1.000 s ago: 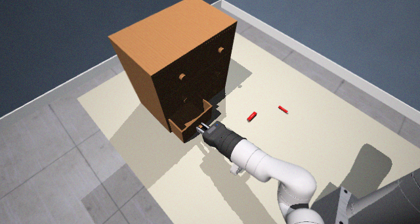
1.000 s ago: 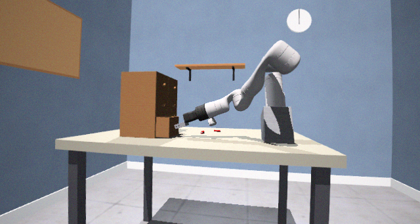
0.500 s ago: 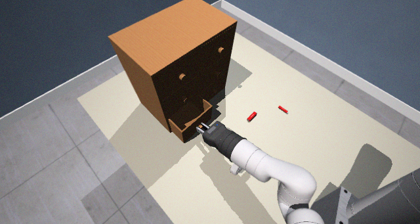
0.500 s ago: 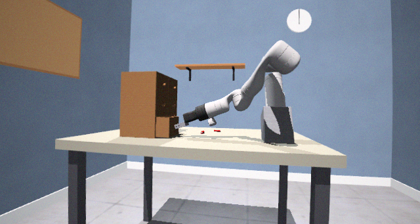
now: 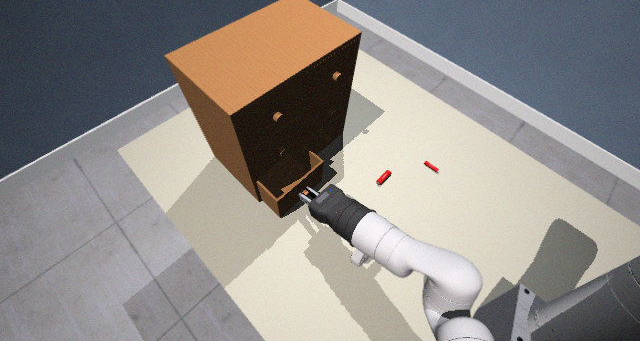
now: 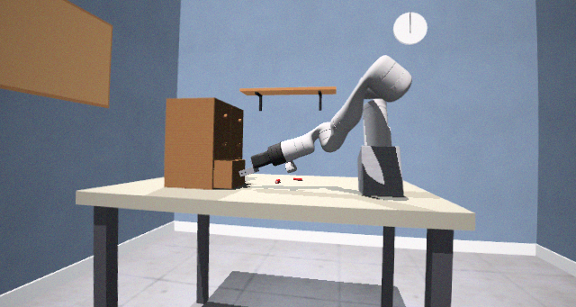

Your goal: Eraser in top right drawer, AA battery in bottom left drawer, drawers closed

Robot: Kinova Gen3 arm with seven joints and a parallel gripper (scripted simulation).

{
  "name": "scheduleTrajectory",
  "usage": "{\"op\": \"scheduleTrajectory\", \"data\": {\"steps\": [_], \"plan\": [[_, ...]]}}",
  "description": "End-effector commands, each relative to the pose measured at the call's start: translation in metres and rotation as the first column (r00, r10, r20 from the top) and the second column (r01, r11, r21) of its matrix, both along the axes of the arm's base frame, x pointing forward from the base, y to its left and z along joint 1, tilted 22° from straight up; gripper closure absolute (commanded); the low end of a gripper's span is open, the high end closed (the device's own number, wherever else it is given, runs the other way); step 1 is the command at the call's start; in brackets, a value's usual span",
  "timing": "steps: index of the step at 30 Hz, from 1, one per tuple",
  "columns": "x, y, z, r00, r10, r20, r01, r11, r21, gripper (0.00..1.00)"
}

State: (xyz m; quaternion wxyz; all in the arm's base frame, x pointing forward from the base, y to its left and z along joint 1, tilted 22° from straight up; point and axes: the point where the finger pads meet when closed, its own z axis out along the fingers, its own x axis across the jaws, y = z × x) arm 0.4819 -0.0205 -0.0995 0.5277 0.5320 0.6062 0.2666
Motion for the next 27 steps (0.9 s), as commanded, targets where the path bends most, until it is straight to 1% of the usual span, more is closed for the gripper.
{"op": "scheduleTrajectory", "data": {"steps": [1, 7, 8, 9, 10, 13, 14, 15, 16, 17, 18, 27], "plan": [[-0.001, -0.0002, 0.0007, 1.0, 0.001, 0.003, -0.001, 1.0, 0.002, 0.63], [-0.001, -0.0002, 0.0007, 1.0, 0.001, 0.003, -0.001, 1.0, 0.002, 0.63], [-0.001, -0.0002, 0.0007, 1.0, 0.001, 0.003, -0.001, 1.0, 0.002, 0.57], [-0.001, -0.0002, 0.0007, 1.0, 0.001, 0.003, -0.001, 1.0, 0.002, 0.57], [-0.001, -0.0002, 0.0007, 1.0, 0.001, 0.003, -0.001, 1.0, 0.002, 0.51], [-0.001, -0.0002, 0.0007, 1.0, 0.001, 0.003, -0.001, 1.0, 0.002, 0.51], [-0.001, -0.0002, 0.0007, 1.0, 0.001, 0.003, -0.001, 1.0, 0.002, 0.45], [-0.001, -0.0002, 0.0007, 1.0, 0.001, 0.003, -0.001, 1.0, 0.002, 0.45], [-0.001, -0.0002, 0.0007, 1.0, 0.001, 0.003, -0.001, 1.0, 0.002, 0.39], [-0.001, -0.0002, 0.0007, 1.0, 0.001, 0.003, -0.001, 1.0, 0.002, 0.39], [-0.001, -0.0002, 0.0007, 1.0, 0.001, 0.003, -0.001, 1.0, 0.002, 0.33], [-0.0035, 0.0001, 0.0007, 1.0, 0.001, 0.003, -0.001, 1.0, 0.002, 0.33]]}}
